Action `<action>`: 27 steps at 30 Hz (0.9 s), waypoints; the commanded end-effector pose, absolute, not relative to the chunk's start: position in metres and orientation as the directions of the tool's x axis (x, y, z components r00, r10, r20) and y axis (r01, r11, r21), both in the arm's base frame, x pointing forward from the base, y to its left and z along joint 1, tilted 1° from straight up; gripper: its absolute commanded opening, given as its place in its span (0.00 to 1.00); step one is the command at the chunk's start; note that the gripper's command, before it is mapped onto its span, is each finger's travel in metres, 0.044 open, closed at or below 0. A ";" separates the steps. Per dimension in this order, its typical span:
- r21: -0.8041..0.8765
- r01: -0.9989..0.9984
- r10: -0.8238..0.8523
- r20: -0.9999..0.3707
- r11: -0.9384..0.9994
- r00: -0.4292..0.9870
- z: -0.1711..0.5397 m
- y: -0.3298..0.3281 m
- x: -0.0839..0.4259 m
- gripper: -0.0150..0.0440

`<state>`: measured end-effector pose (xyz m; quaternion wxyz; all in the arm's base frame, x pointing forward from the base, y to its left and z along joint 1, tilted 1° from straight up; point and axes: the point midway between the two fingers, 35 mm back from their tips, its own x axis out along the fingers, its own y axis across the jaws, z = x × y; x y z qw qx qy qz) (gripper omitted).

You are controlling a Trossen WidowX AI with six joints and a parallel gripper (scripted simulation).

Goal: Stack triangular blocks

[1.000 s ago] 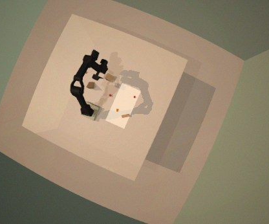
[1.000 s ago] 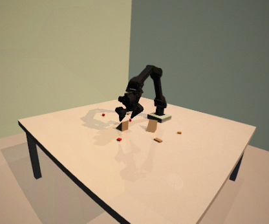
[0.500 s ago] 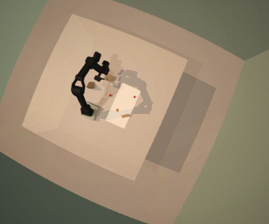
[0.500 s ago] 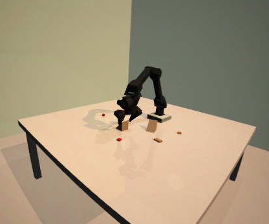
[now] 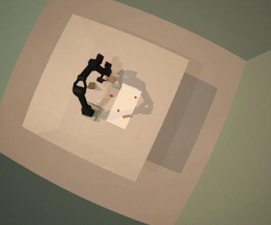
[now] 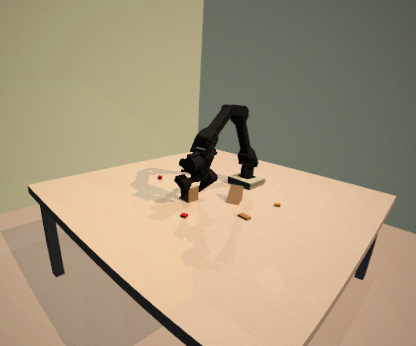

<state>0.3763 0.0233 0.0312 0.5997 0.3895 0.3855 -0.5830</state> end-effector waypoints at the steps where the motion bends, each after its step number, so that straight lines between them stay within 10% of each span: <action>1: 0.008 1.000 -0.404 -0.915 0.021 0.015 0.023 0.019 0.373 1.00; 13: 0.008 1.000 -0.404 -0.914 0.020 0.015 0.008 0.012 0.371 1.00; 20: 0.008 1.000 -0.404 -0.914 0.020 0.015 0.008 0.012 0.371 0.69; 27: 0.008 1.000 -0.404 -0.914 0.020 0.015 0.008 0.012 0.371 0.61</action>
